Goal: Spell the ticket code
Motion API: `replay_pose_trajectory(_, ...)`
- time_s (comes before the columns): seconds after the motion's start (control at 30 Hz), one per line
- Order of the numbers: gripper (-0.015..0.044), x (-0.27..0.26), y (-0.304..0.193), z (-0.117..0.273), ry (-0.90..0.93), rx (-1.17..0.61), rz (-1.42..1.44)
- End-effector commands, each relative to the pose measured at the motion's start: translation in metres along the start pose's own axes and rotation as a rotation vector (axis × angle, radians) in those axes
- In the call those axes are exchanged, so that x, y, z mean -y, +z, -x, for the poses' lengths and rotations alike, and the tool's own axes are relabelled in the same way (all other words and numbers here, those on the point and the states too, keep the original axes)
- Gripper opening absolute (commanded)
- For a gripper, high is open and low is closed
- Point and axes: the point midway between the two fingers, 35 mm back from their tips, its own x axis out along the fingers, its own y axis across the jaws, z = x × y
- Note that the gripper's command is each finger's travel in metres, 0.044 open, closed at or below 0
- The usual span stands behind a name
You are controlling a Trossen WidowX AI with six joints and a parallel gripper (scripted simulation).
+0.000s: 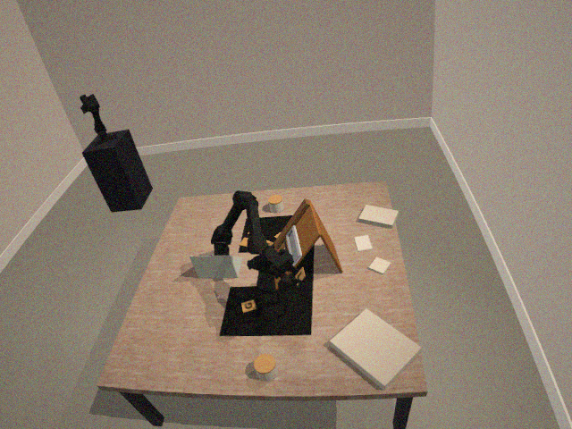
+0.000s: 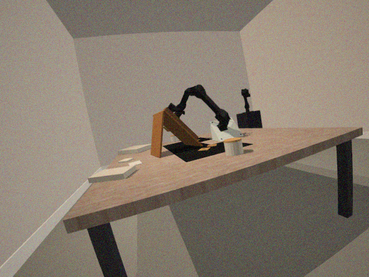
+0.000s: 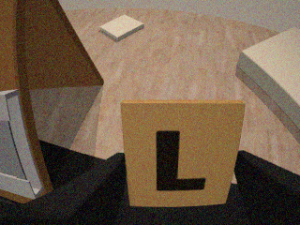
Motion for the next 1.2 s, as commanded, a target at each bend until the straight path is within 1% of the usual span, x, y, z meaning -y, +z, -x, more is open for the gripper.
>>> replay_pose_trajectory(0.0, 0.0000, -0.003, 0.000, 0.000, 0.003, 0.002, -0.002)
replay_pose_trajectory(1.17, 0.0000, -0.020, 0.001, 0.001, 0.003, 0.002, -0.003)
